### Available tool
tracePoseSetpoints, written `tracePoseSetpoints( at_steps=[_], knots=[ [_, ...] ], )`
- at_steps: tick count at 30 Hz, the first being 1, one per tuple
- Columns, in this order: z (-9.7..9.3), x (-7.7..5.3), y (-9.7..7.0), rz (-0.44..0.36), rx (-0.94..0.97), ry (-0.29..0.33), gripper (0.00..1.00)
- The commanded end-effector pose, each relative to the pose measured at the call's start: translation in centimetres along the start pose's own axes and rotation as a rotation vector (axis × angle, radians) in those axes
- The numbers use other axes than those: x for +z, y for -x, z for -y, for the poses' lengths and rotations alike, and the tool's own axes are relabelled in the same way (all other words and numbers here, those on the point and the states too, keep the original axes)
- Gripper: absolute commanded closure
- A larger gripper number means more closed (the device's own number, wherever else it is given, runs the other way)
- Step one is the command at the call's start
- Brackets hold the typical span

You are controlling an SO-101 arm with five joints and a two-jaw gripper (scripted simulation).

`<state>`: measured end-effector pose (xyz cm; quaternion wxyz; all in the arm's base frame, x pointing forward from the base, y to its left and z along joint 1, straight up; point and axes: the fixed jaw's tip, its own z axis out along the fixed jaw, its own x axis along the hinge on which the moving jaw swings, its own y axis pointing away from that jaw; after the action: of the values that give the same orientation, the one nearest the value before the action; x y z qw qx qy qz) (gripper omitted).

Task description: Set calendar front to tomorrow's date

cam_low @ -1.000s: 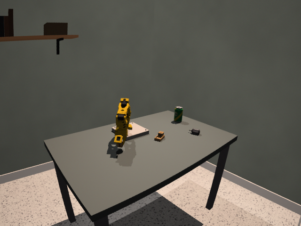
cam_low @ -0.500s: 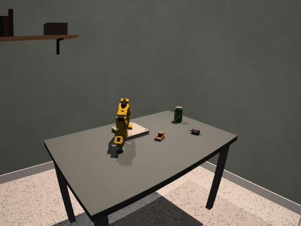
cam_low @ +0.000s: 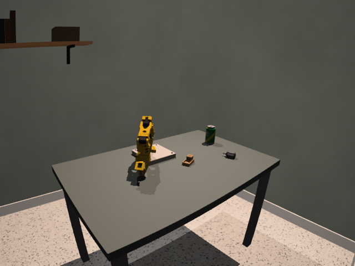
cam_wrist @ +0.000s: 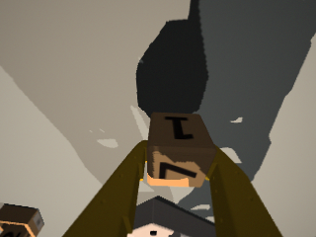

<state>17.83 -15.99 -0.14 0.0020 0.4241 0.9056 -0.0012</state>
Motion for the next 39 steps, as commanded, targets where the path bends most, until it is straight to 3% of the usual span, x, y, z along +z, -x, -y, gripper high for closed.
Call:
tracePoseSetpoints(
  at_steps=[1, 23, 33, 39],
  knots=[
    [0.24, 0.59, -0.29, -0.019, 0.016, -0.001, 1.00],
    [0.24, 1.16, -0.29, -0.019, 0.016, -0.001, 1.00],
    [0.24, 1.16, -0.29, -0.019, 0.016, -0.001, 0.84],
    [0.24, 1.16, -0.29, -0.019, 0.016, -0.001, 0.83]
  ],
)
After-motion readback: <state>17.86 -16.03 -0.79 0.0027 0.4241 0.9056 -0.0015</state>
